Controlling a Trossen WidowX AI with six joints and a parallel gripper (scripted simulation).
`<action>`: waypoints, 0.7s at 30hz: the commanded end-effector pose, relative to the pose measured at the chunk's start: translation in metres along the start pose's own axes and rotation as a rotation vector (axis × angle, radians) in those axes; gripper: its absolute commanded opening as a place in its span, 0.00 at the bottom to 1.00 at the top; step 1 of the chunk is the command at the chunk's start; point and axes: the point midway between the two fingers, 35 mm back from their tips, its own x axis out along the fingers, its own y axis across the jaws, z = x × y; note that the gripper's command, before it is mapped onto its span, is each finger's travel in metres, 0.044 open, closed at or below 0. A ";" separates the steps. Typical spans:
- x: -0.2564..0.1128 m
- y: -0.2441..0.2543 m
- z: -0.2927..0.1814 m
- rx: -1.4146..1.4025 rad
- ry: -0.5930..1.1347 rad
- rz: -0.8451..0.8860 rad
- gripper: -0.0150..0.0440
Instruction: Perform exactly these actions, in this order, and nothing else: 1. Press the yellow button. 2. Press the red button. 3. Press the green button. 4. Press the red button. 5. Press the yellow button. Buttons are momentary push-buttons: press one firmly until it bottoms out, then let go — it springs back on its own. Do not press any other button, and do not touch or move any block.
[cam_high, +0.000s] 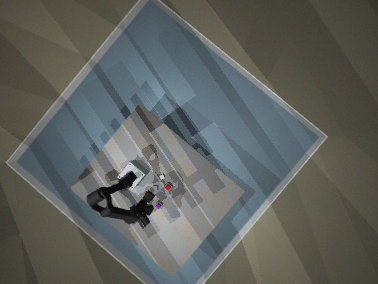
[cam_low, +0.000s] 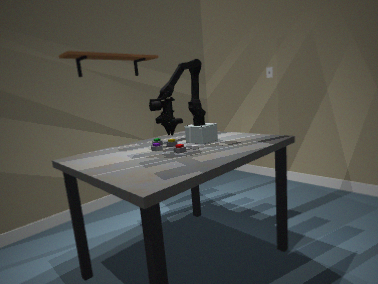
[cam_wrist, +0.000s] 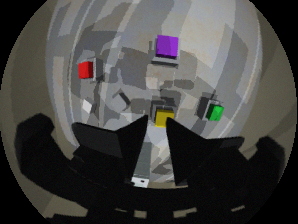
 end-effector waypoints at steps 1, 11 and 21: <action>-0.011 0.026 0.026 -0.019 -0.008 -0.005 0.60; -0.039 0.147 0.069 -0.036 -0.013 -0.004 0.93; -0.062 0.269 0.049 -0.001 -0.016 0.027 0.93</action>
